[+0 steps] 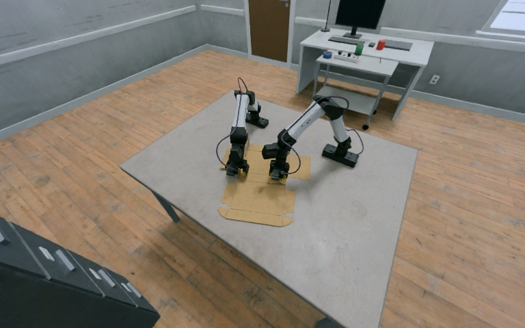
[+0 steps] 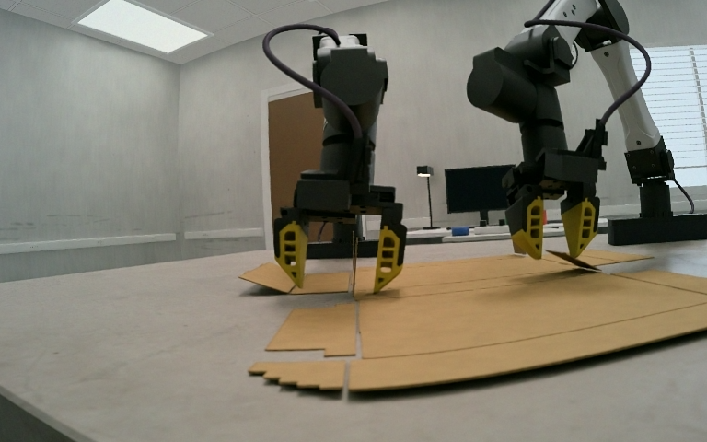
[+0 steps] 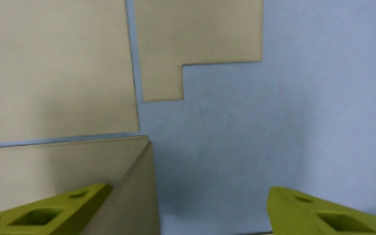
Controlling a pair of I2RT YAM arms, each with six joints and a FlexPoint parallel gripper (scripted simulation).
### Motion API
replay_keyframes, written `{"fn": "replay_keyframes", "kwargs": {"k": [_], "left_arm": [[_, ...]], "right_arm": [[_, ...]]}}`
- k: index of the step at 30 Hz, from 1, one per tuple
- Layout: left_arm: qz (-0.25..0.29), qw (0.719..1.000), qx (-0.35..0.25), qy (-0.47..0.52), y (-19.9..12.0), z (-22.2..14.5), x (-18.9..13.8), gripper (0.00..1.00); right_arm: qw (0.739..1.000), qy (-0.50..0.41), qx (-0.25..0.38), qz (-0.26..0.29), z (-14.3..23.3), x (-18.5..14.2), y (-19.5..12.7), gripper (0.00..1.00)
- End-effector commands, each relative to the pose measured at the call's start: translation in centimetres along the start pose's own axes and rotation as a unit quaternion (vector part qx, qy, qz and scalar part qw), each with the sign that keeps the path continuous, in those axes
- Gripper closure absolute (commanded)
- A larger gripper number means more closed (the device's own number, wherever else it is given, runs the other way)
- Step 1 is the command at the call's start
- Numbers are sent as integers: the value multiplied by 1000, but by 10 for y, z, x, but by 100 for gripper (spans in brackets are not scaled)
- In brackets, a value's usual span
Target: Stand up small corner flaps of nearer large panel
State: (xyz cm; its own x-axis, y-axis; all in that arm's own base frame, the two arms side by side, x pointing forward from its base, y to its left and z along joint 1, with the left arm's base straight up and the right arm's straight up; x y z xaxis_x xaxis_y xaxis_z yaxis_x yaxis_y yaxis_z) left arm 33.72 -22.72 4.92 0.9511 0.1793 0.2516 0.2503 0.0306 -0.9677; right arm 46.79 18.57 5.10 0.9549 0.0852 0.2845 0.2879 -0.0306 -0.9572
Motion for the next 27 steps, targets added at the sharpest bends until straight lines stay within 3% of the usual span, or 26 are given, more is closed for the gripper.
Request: {"fn": "replay_keyframes", "kwargs": {"k": [1, 2, 7, 16, 27], "left_arm": [[-21, 1000, -17, -5, 2, -16, 7, 50], [-26, 999, -24, -6, -8, 1, 7, 50], [-39, 998, -38, -10, -16, -8, 15, 50], [-26, 999, -24, -7, -1, -8, 9, 50], [-30, 999, -29, -8, -30, -4, 15, 50]], "right_arm": [[1000, -1, 5, -6, 3, 2, -4, 23], [1000, -1, 5, -6, 3, 2, -4, 23], [1000, -1, 5, -6, 3, 2, -4, 23], [1000, -1, 5, -6, 3, 2, -4, 23], [1000, -1, 5, -6, 3, 2, -4, 23]]}}
Point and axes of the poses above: on each arm, the point where the finger pads meet when closed, its own y axis out along the fingers, its own z axis across the jaws, x = y × z, the point moved 6 cm from there along -y, back along the fingers, and after that the axes turned 14 degrees about y, right-handed, at the moved point
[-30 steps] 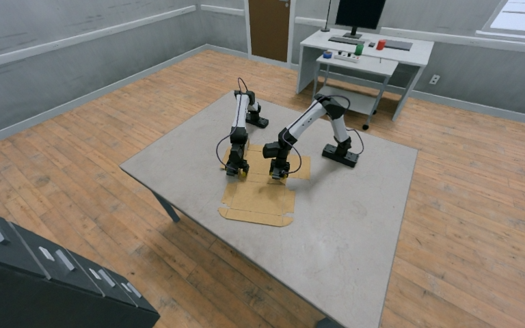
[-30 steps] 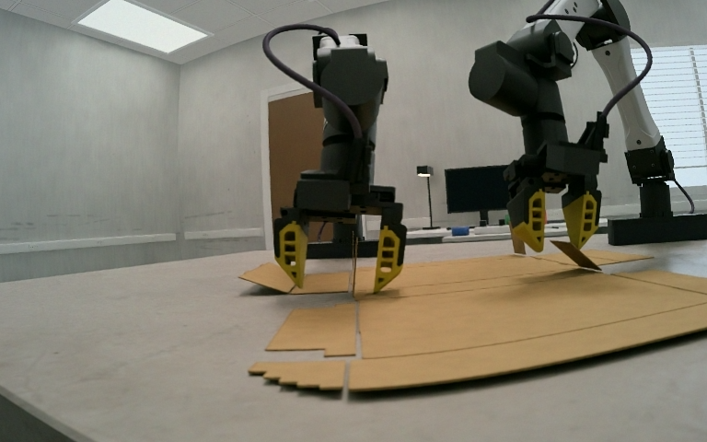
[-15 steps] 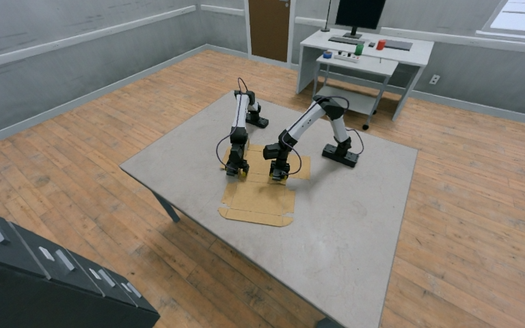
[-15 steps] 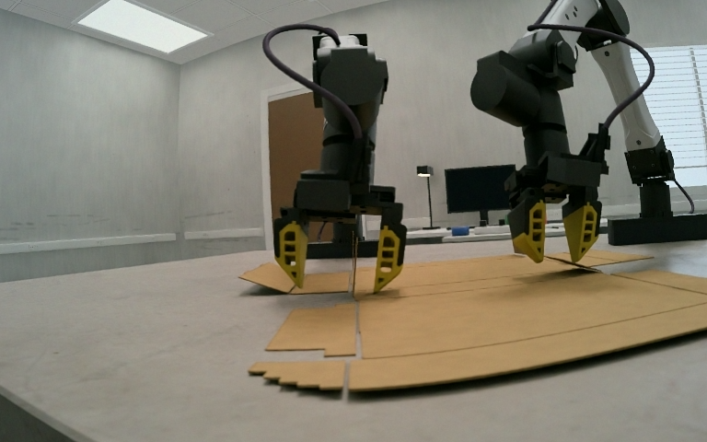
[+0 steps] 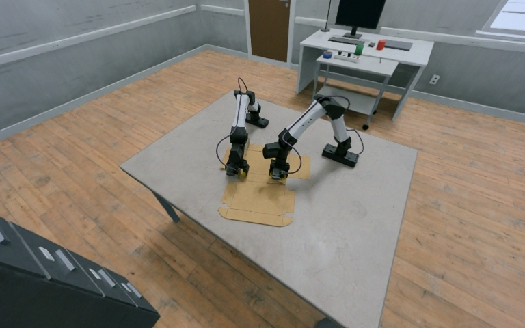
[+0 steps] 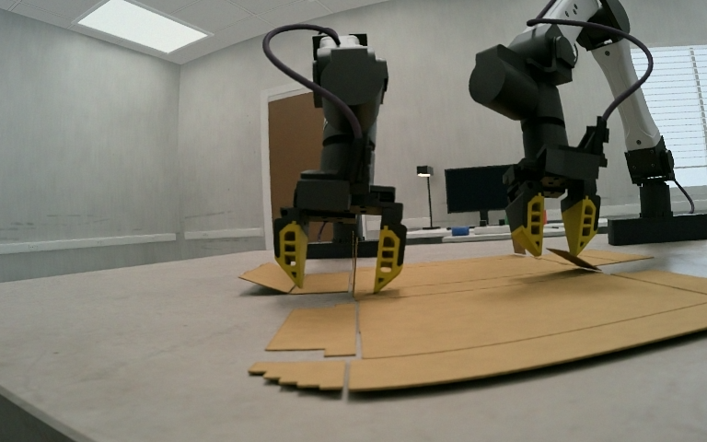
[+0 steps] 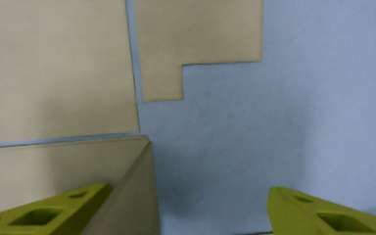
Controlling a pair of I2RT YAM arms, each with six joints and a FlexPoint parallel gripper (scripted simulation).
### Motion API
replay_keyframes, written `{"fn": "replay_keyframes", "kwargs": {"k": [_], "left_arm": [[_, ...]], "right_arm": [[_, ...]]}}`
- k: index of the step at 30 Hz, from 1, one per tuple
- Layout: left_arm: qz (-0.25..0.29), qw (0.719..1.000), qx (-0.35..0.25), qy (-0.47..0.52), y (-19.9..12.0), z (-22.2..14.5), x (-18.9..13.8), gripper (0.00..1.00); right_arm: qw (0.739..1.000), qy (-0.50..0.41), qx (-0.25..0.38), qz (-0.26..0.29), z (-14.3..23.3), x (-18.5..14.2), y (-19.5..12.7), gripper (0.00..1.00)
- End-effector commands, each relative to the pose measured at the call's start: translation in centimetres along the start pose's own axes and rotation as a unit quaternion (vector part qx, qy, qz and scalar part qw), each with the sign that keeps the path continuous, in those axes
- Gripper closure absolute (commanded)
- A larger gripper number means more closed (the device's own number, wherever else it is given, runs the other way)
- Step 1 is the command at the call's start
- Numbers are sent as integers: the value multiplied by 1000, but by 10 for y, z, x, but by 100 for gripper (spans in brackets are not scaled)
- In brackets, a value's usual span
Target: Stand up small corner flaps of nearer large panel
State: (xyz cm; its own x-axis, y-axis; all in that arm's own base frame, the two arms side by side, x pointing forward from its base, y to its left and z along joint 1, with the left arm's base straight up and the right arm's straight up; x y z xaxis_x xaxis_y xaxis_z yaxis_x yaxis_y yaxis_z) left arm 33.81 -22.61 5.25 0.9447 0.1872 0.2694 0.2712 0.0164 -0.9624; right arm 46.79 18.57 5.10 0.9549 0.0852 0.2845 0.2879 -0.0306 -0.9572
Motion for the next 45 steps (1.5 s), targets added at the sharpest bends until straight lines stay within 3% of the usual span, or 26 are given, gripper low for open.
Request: {"fn": "replay_keyframes", "kwargs": {"k": [1, 10, 20, 21, 24, 33, 45], "left_arm": [[-21, 1000, -20, -3, -29, -4, 15, 50], [-5, 1000, -8, 1, -40, 23, 5, 50], [-20, 1000, -22, -2, -48, 22, 11, 50], [-20, 1000, -21, -2, -47, 23, 11, 50], [-17, 1000, -18, -3, -45, 25, 9, 50], [-20, 1000, -22, 0, -46, 24, 11, 50], [-23, 998, -40, 44, -51, 16, 5, 50]], "right_arm": [[1000, -1, 5, -6, 3, 2, -4, 23], [1000, -1, 5, -6, 3, 2, -4, 23], [1000, -1, 5, -6, 3, 2, -4, 23], [1000, -1, 5, 10, 5, -3, 9, 23], [999, 6, 29, -10, -3, 8, -18, 23], [998, -13, 65, -7, -12, 6, -19, 23], [994, 42, 98, 6, -25, -15, -38, 23]]}}
Point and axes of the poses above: on each arm, the point where the finger pads meet when closed, its own y axis out along the fingers, its own z axis across the jaws, x = y × z, the point moved 6 cm from there along -y, back along the fingers, and after that the axes turned 14 degrees about y, right-handed, at the moved point
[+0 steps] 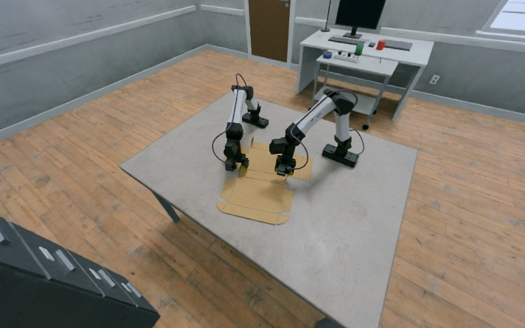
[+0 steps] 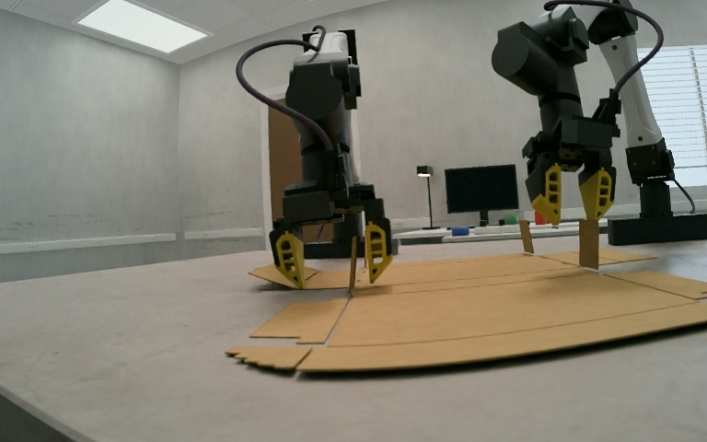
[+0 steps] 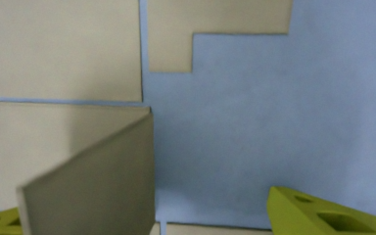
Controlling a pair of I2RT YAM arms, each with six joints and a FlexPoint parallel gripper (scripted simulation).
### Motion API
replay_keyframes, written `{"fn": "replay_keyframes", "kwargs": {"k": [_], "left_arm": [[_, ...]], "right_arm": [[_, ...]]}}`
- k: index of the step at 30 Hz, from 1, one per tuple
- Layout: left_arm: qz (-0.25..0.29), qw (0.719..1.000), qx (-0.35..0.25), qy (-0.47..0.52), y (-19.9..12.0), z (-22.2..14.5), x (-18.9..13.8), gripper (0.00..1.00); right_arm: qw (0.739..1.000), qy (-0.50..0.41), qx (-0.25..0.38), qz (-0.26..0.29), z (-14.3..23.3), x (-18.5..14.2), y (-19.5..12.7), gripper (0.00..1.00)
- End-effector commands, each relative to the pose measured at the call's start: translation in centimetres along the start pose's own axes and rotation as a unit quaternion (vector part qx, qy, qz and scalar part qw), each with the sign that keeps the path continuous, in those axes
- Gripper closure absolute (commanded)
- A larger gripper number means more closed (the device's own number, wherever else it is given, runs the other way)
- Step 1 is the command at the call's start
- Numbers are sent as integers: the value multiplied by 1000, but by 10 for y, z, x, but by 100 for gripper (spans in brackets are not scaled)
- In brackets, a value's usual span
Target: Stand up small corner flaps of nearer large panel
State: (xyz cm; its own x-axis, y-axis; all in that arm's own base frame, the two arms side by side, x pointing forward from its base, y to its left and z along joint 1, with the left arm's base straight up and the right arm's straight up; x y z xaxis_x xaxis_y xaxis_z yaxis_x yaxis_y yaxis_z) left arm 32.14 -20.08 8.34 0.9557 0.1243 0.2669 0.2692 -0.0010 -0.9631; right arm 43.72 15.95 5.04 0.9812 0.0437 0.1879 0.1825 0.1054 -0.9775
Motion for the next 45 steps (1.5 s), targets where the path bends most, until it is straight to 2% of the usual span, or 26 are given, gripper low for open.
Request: {"fn": "replay_keyframes", "kwargs": {"k": [1, 2, 10, 12, 18, 33, 43, 44, 45], "left_arm": [[-26, 999, -30, 12, -17, -11, 8, 50], [-27, 999, -29, 11, -17, -10, 9, 50], [-11, 1000, -11, 9, -5, -4, 4, 50], [-22, 999, -22, 10, -13, -5, 6, 50], [-11, 1000, -14, 9, -15, 4, 3, 50], [-8, 1000, -12, 9, -43, 41, 1, 50], [-13, 1000, -14, 8, -49, 46, 3, 50], [-2, 1000, -26, 8, -57, 42, 3, 49], [18, 999, -31, 5, -59, 41, -3, 47]], "right_arm": [[999, 15, 28, -44, 4, 13, -32, 23], [997, 11, 36, -64, 10, 24, -43, 23], [997, 9, 35, -64, 12, 23, -43, 23], [997, 9, 35, -64, 12, 23, -44, 23], [998, 10, 34, -51, 11, 20, -48, 23], [998, 17, 46, -49, 13, 34, -104, 23], [998, 16, 48, -49, 14, 36, -112, 23], [999, 11, 42, -26, 10, 31, -110, 23], [999, 13, 30, 21, 5, 22, -87, 23]]}}
Point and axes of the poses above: on each arm, the point where the finger pads meet when closed, its own y axis out along the fingers, its own z axis across the jaws, x = y × z, the point moved 6 cm from there along -y, back along the fingers, and after that the axes turned 14 degrees about y, right-handed, at the moved point
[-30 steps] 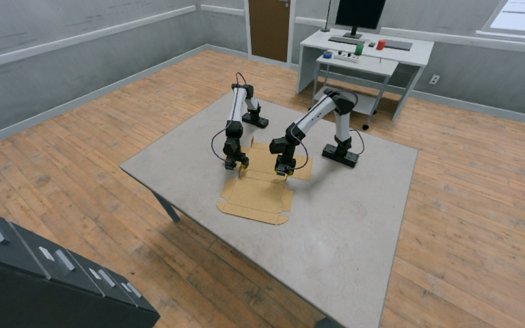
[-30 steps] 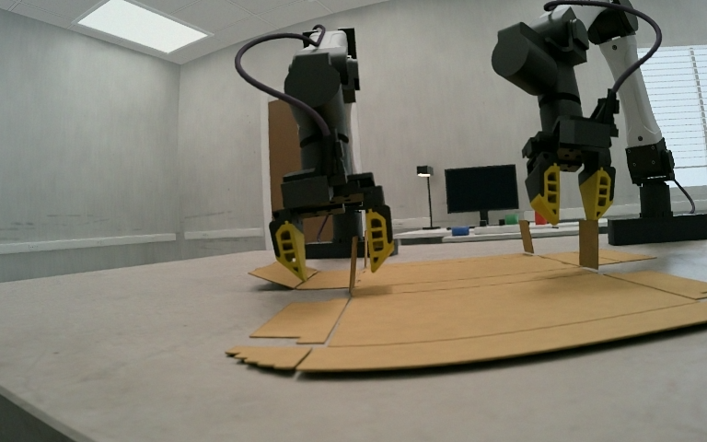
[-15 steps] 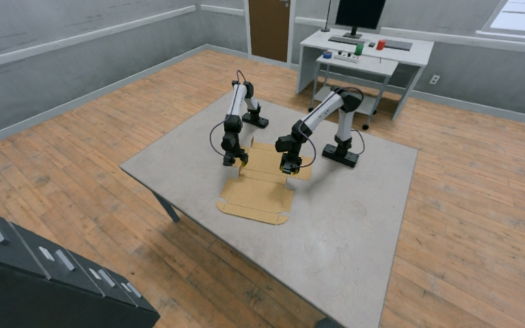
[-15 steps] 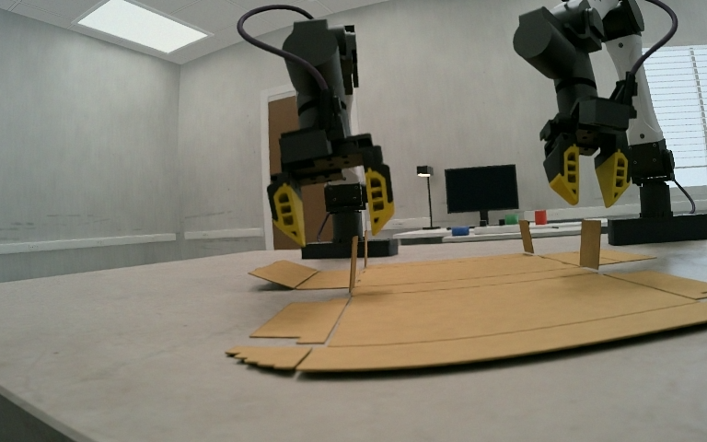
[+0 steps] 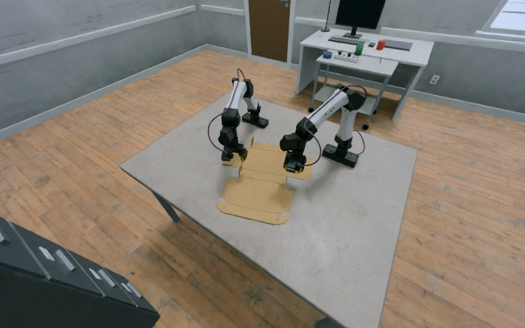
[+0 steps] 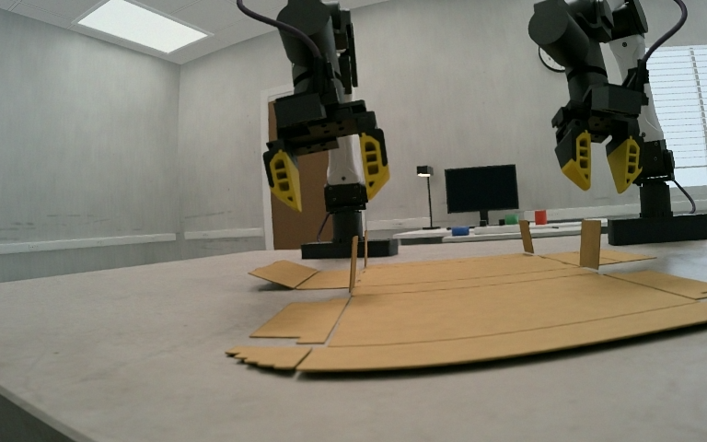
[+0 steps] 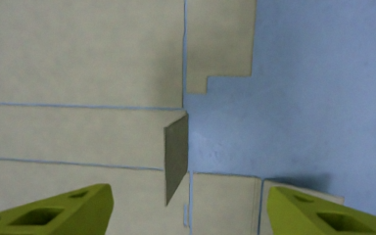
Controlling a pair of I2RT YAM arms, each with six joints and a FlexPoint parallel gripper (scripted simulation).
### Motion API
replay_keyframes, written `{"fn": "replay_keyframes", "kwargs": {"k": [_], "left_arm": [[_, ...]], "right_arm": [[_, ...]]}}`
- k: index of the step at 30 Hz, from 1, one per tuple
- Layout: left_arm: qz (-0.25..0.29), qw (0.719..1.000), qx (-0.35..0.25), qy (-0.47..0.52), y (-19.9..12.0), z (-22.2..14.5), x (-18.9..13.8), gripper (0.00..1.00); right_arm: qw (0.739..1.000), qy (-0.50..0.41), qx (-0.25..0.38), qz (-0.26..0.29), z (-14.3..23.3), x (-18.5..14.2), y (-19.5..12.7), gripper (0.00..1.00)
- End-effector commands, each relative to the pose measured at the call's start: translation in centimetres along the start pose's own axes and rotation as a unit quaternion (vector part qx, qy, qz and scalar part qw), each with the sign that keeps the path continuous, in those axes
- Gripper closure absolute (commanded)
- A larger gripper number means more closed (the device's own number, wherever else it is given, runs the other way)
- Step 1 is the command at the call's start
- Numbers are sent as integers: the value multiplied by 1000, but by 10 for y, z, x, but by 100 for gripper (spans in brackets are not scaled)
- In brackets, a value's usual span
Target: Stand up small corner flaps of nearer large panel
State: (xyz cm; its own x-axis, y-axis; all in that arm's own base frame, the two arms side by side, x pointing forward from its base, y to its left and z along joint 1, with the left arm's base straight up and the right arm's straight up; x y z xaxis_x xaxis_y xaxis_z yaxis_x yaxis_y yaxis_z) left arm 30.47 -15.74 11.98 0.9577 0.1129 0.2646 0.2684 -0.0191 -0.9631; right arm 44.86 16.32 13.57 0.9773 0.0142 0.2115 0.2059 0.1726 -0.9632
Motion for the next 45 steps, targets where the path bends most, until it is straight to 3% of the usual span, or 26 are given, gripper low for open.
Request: {"fn": "replay_keyframes", "kwargs": {"k": [1, 4, 5, 7, 8, 19, 25, 39, 41, 45], "left_arm": [[36, 999, -28, -1, -21, -4, -9, 46], [95, 995, -42, 3, -27, -6, -27, 42], [106, 993, -45, 2, -29, -6, -34, 40], [106, 993, -45, 2, -29, -6, -34, 40], [121, 992, -33, 3, -24, -1, -52, 39], [117, 993, -25, 4, -49, -6, -137, 23], [113, 993, -32, 3, -63, -13, -165, 23], [115, 993, -32, 3, -99, -31, -274, 23], [115, 993, -32, 3, -99, -31, -274, 23], [116, 993, -33, 3, -109, -35, -306, 23]], "right_arm": [[998, 1, -9, 54, -8, -10, -8, 23], [993, 1, -23, 113, -16, -25, -14, 23], [994, -1, -21, 106, -16, -29, -31, 23], [994, -1, -21, 106, -16, -29, -31, 23], [994, 0, -26, 111, -22, -43, -36, 23], [994, -1, -24, 102, -56, -121, -56, 23], [994, -1, -25, 104, -69, -151, -64, 23], [992, 1, -30, 122, -114, -258, -95, 23], [992, 1, -30, 122, -114, -258, -95, 23], [992, 1, -30, 123, -126, -288, -104, 23]]}}
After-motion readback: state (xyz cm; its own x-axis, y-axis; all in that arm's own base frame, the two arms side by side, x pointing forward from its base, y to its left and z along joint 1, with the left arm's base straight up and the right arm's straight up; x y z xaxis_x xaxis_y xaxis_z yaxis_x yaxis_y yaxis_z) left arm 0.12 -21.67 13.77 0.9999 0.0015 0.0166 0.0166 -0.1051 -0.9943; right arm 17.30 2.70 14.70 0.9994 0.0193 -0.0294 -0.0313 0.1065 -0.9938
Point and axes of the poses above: on each arm, the point where the finger pads meet when closed, its own y axis out along the fingers, its own z axis across the jaws, x = y × z, the point moved 6 cm from there along -y, back along the fingers, and after that the axes turned 14 degrees about y, right-handed, at the moved point
